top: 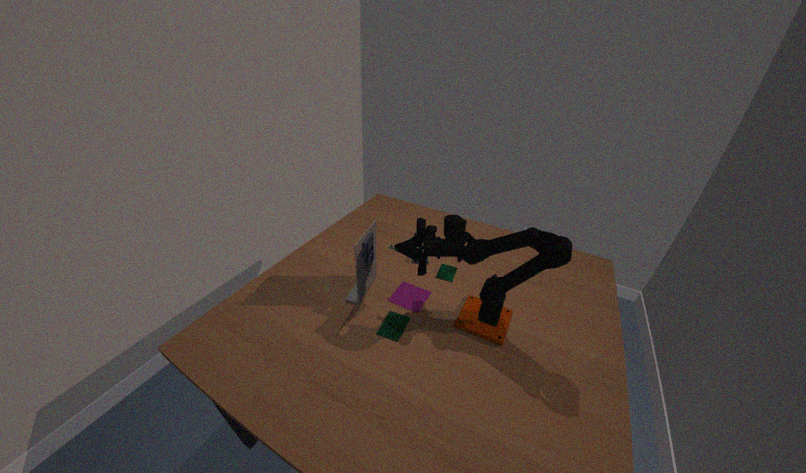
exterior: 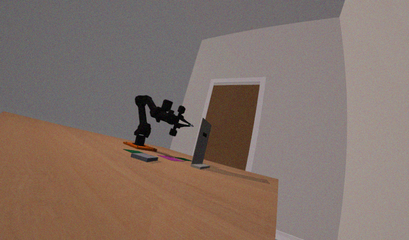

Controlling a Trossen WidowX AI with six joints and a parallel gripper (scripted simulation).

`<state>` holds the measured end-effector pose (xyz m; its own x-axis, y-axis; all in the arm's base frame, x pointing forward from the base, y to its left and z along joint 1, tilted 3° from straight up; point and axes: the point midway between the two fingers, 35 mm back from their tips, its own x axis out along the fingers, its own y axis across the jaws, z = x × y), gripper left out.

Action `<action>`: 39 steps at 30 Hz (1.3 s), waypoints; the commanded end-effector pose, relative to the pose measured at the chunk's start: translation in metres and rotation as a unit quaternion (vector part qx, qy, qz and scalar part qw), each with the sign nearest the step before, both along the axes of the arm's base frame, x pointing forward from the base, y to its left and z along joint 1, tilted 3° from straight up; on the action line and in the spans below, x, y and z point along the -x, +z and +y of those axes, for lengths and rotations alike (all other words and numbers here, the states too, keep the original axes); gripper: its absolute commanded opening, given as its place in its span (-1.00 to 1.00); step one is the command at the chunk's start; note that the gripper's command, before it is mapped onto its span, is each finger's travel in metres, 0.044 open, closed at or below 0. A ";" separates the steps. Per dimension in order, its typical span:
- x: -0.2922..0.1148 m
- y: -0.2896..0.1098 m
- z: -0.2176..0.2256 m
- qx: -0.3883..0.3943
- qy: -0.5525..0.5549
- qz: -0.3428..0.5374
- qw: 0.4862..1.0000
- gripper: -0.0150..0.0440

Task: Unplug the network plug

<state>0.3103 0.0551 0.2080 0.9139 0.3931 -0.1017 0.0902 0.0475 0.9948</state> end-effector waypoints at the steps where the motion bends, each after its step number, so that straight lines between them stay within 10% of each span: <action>1: -0.004 -0.013 -0.001 -0.002 -0.017 0.043 0.999 -0.49; 39: 0.037 -0.110 -0.021 0.126 -0.151 0.390 0.899 -0.49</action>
